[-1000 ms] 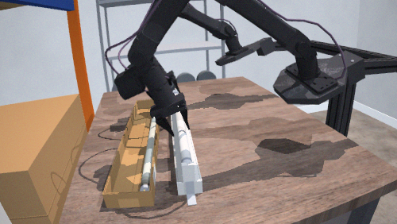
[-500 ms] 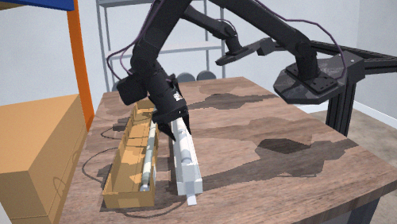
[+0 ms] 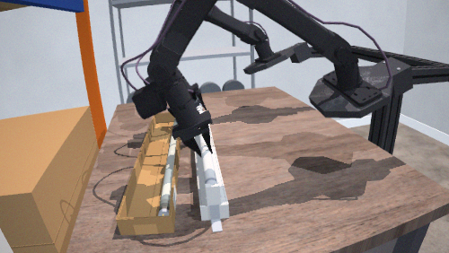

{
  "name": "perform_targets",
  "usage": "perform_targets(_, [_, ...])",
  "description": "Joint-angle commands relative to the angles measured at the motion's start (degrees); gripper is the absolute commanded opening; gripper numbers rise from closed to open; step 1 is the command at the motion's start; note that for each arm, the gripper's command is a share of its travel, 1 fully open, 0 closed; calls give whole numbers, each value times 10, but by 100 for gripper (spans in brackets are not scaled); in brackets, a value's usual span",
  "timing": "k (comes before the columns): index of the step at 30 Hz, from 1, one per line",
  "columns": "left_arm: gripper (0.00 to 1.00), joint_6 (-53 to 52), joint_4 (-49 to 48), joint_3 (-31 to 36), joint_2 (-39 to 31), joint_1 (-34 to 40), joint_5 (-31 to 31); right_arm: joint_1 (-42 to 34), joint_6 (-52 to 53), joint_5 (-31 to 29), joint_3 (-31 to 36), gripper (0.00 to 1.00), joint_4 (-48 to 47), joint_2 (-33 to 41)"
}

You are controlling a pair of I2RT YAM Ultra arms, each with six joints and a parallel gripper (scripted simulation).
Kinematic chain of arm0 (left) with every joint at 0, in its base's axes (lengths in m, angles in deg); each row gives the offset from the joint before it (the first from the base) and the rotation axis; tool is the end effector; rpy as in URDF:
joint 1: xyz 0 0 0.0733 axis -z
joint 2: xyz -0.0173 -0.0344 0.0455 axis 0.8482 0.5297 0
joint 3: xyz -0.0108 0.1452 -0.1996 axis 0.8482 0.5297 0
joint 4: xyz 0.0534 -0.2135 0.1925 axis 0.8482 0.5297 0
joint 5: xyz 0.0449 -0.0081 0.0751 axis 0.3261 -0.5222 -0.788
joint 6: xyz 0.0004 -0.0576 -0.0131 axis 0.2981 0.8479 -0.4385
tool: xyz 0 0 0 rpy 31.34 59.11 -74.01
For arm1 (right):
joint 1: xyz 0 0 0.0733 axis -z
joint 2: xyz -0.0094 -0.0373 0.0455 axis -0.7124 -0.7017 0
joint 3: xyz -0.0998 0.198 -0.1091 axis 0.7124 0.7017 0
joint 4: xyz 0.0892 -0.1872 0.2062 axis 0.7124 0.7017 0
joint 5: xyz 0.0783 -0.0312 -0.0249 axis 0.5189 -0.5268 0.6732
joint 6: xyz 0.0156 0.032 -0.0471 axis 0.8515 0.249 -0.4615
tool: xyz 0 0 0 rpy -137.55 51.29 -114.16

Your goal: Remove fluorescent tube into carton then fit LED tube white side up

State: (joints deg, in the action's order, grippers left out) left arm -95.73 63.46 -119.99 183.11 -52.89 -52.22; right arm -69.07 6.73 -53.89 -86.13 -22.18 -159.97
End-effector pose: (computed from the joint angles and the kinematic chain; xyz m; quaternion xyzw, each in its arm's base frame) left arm 0.4273 -0.0317 0.0984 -0.7012 -0.7098 -0.0592 0.0329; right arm 0.3805 0.1656 0.0510 0.6806 -0.7278 -0.0065 0.0840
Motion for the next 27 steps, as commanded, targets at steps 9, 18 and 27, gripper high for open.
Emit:
perform_targets(9, [11, -5, -13, -10, 1, 4, 2, -12, -7, 9, -19, 11, 4, 23])
perform_targets(18, [11, -5, -13, -10, 1, 4, 2, -12, -7, 9, -19, 11, 4, 23])
perform_targets(27, [11, -5, -26, 16, -19, 8, -6, -13, 3, 0, 13, 11, -17, 21])
